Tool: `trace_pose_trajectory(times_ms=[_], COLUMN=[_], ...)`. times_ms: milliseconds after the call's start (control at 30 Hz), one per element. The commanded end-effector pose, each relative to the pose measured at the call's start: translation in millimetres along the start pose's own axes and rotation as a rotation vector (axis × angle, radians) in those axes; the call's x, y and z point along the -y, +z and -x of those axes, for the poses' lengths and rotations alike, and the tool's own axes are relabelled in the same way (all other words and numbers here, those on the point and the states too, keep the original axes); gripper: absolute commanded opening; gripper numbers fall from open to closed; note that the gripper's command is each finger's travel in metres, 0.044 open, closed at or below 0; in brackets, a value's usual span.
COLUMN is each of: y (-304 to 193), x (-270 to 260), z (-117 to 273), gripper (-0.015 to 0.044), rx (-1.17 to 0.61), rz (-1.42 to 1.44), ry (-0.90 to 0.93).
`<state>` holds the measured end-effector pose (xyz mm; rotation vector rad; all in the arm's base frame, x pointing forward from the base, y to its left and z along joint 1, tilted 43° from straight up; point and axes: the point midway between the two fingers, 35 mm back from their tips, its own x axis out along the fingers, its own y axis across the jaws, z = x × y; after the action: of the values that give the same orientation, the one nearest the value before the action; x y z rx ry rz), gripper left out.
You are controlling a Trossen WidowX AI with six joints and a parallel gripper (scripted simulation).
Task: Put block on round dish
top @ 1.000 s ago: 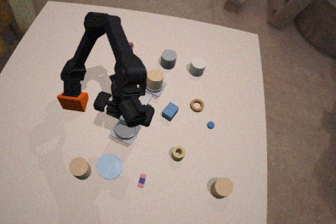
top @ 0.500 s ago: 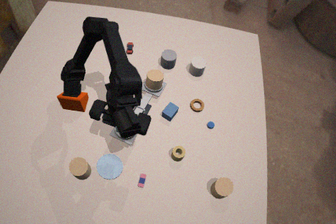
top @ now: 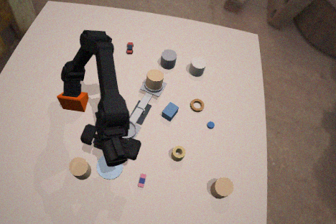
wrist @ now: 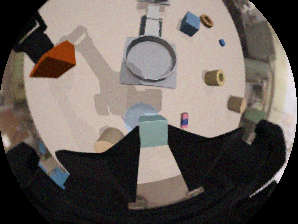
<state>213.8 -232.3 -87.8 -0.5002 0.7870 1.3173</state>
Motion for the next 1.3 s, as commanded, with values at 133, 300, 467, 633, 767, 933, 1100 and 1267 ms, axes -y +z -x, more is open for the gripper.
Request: trace_pose_trajectory(times_ms=[133,300,467,633,767,933,1100,1267], y=[-33,-36,-36,-36,-36,-36,-36,-35], x=[-12,-13,-13,-13,-13,-13,-13,-13], z=[-31,-34,-50,-74,-75,-79,-87,-95], gripper=[0.0,0.0,0.0,0.0,0.0,0.0,0.0,0.0], rx=[0.0,0.0,0.001,0.001,0.001,0.001,0.002,0.002], rz=[0.002,0.002,0.002,0.002,0.002,0.002,0.003,0.003], ry=[0.003,0.003,0.003,0.003,0.003,0.003,0.003,0.003])
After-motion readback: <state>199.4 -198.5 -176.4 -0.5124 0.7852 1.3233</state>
